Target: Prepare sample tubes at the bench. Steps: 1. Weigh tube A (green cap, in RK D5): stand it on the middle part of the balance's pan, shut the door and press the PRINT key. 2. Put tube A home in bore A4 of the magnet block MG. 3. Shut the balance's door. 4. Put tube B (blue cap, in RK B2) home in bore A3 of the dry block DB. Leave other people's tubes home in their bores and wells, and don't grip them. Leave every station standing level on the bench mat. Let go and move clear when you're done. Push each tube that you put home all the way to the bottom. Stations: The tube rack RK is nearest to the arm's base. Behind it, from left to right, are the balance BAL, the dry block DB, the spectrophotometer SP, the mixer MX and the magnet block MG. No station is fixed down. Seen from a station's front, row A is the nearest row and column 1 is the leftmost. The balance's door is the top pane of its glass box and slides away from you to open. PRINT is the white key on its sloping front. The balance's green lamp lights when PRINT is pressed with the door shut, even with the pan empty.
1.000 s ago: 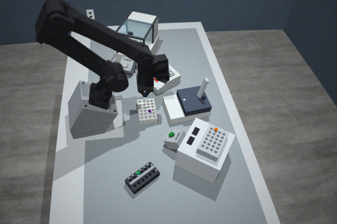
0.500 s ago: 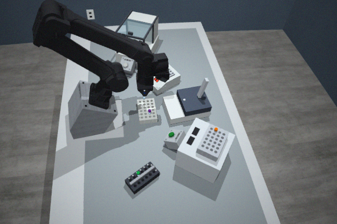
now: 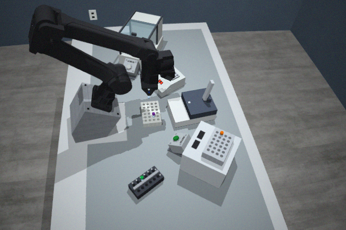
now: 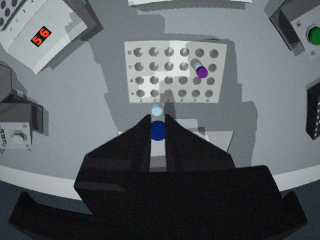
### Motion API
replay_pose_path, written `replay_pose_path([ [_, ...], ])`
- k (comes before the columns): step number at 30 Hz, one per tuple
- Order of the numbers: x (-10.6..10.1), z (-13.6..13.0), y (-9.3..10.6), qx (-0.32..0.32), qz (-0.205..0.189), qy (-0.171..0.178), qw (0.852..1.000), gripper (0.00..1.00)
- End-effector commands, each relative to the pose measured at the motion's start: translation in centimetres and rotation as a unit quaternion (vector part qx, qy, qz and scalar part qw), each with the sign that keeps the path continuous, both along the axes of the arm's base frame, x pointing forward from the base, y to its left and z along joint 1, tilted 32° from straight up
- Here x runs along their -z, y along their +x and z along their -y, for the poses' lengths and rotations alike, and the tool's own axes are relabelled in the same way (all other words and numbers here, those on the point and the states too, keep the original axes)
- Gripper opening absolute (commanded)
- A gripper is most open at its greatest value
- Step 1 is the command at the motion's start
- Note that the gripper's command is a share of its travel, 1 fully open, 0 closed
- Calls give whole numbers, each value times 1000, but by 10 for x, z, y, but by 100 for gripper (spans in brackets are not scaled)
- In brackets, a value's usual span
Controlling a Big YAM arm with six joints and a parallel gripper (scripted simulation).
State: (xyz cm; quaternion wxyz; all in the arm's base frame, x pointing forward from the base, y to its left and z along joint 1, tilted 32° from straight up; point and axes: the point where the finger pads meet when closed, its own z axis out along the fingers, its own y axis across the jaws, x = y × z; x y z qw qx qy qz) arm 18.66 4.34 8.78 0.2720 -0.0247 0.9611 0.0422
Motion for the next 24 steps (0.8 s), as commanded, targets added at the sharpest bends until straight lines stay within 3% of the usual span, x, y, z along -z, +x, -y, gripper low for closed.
replay_pose_path([
  [1,-31,-3,6,-1,26,8,1000,9],
  [2,-31,-3,6,-1,26,8,1000,9],
  [3,-17,-1,4,0,14,4,1000,9],
  [24,-17,-1,4,0,14,4,1000,9],
])
